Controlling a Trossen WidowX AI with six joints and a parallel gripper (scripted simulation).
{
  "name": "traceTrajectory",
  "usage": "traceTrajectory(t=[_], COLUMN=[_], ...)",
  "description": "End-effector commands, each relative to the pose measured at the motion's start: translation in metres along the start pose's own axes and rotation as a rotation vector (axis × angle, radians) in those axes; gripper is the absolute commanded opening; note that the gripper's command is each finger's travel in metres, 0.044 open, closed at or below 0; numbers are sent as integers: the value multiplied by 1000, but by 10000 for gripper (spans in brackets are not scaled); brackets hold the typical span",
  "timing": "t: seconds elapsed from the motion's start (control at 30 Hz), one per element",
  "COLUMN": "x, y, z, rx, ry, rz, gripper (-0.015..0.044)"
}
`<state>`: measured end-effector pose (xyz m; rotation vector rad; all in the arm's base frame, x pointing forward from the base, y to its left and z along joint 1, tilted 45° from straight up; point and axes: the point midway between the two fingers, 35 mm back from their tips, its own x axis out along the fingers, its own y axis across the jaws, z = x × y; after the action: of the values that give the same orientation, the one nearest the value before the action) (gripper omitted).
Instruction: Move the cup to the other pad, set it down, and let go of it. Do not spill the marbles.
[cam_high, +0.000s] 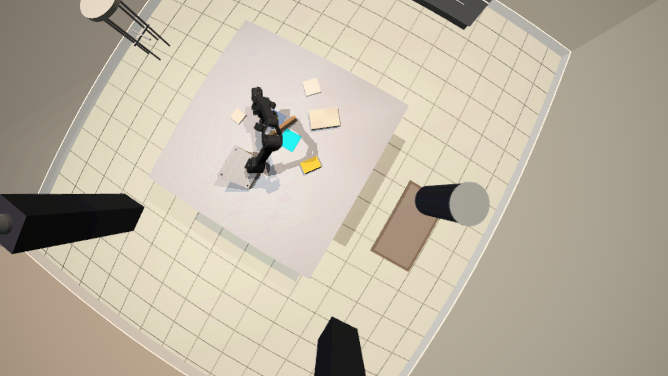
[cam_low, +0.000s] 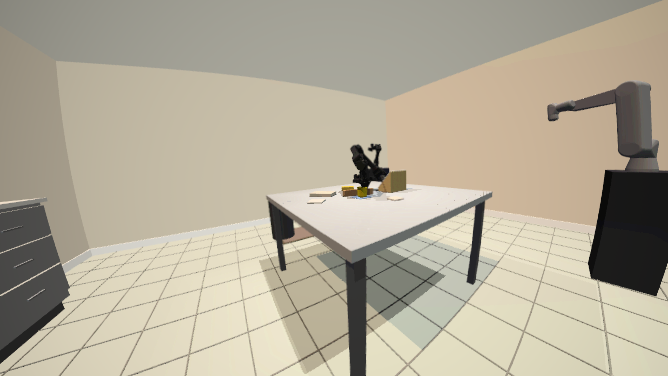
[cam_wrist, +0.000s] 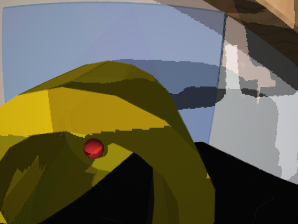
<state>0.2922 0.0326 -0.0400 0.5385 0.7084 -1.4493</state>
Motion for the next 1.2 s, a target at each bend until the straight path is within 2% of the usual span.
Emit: traceTrajectory(t=[0.0,0.2,1.0,1.17], x=[0,0,-67,-67], y=[0,0,4,5], z=[0,0,-1,-1], rx=[0,0,-4,-8], ry=[0,0,-1,-6], rz=[0,0,-1,4], gripper=[53,0,0,0])
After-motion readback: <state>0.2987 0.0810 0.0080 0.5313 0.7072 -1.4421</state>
